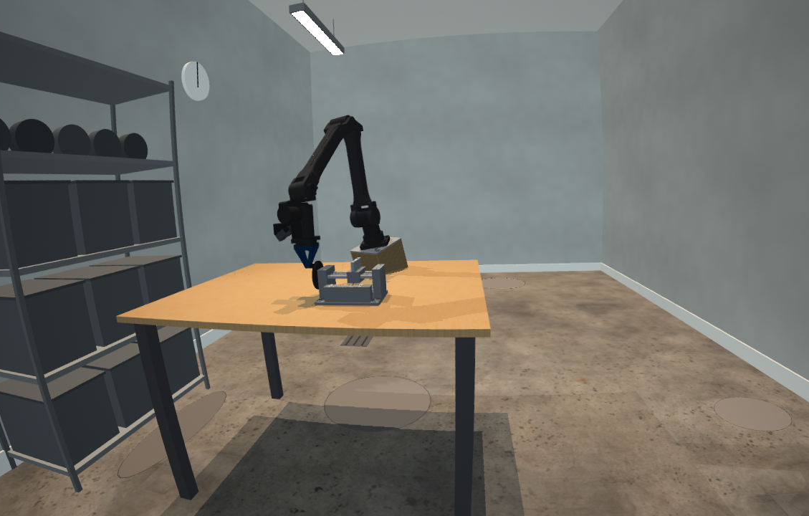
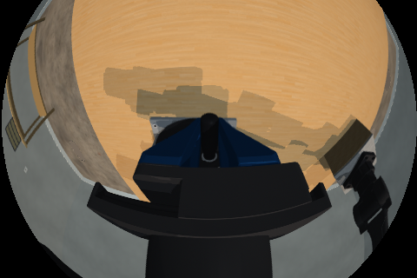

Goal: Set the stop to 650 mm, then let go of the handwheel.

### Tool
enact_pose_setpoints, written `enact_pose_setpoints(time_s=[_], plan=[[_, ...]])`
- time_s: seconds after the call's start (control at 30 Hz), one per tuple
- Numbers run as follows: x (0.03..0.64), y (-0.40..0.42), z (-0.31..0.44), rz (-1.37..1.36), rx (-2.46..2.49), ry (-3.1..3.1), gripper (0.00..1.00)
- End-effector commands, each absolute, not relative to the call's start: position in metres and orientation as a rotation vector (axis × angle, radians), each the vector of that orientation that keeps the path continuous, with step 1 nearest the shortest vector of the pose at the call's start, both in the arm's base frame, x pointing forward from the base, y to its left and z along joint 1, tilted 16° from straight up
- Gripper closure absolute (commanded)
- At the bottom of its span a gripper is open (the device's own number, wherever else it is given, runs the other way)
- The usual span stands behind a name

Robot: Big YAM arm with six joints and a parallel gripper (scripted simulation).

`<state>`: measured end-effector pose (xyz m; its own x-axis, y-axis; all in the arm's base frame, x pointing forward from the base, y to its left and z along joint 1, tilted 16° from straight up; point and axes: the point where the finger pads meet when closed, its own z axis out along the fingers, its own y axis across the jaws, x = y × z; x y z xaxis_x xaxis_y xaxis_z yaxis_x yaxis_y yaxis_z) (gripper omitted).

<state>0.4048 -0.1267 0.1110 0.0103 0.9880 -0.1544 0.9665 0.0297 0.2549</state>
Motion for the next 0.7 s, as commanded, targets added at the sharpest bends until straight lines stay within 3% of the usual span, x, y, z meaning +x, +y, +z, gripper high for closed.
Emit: enact_pose_setpoints(time_s=[0.0, 0.67], plan=[[0.397, -0.135, 0.099, 0.085, 2.016, 2.024, 0.94], [0.395, -0.138, 0.084, 0.084, 2.016, 2.024, 0.94]])
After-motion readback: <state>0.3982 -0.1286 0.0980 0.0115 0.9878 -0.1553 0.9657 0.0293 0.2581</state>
